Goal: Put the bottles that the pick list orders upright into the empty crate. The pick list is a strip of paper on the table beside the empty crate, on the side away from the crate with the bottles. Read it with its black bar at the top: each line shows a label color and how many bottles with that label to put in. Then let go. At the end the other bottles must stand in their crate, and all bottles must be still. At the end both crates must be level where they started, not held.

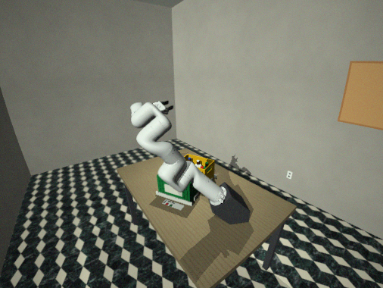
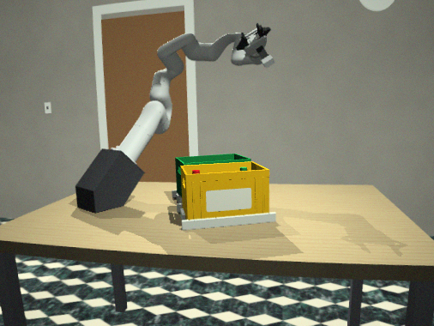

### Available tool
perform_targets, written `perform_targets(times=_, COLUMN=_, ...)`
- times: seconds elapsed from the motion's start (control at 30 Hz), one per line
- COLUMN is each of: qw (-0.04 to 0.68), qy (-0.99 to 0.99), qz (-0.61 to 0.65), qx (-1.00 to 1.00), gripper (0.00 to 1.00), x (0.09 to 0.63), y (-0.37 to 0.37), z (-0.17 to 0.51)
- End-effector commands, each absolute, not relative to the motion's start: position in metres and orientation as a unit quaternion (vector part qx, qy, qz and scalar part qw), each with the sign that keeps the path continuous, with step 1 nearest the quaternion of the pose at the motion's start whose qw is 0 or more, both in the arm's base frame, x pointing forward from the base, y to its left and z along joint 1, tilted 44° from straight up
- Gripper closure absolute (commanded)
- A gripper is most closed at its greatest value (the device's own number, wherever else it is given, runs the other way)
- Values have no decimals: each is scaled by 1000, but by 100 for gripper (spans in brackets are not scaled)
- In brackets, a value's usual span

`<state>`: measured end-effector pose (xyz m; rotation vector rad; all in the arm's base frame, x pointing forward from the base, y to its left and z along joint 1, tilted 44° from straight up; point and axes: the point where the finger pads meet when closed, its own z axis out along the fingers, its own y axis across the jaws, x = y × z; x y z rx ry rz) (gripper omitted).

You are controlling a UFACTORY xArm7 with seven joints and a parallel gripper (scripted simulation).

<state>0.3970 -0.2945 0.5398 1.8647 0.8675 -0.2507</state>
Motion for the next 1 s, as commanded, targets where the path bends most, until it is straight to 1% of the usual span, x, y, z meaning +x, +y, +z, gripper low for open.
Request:
perform_targets(times=0.0, qw=486, qy=335, qz=-73, qx=804, gripper=35, x=384, y=-288, z=531)
perform_targets(times=0.1, qw=462, qy=312, qz=-47, qx=829, gripper=35, x=375, y=-280, z=522)
perform_targets(times=0.17, qw=462, qy=312, qz=-47, qx=829, gripper=35, x=374, y=-280, z=522)
perform_targets(times=0.3, qw=427, qy=281, qz=-13, qx=859, gripper=35, x=362, y=-268, z=510)
perform_targets(times=0.47, qw=427, qy=281, qz=-13, qx=859, gripper=35, x=361, y=-267, z=509)
perform_targets(times=0.6, qw=389, qy=250, qz=18, qx=886, gripper=35, x=351, y=-253, z=499)
perform_targets(times=0.67, qw=389, qy=250, qz=18, qx=886, gripper=35, x=350, y=-252, z=497)
perform_targets(times=0.8, qw=349, qy=219, qz=47, qx=910, gripper=35, x=340, y=-238, z=488)
perform_targets(times=0.9, qw=349, qy=219, qz=47, qx=910, gripper=35, x=338, y=-235, z=486)
perform_targets(times=0.97, qw=326, qy=203, qz=61, qx=921, gripper=35, x=334, y=-228, z=482)
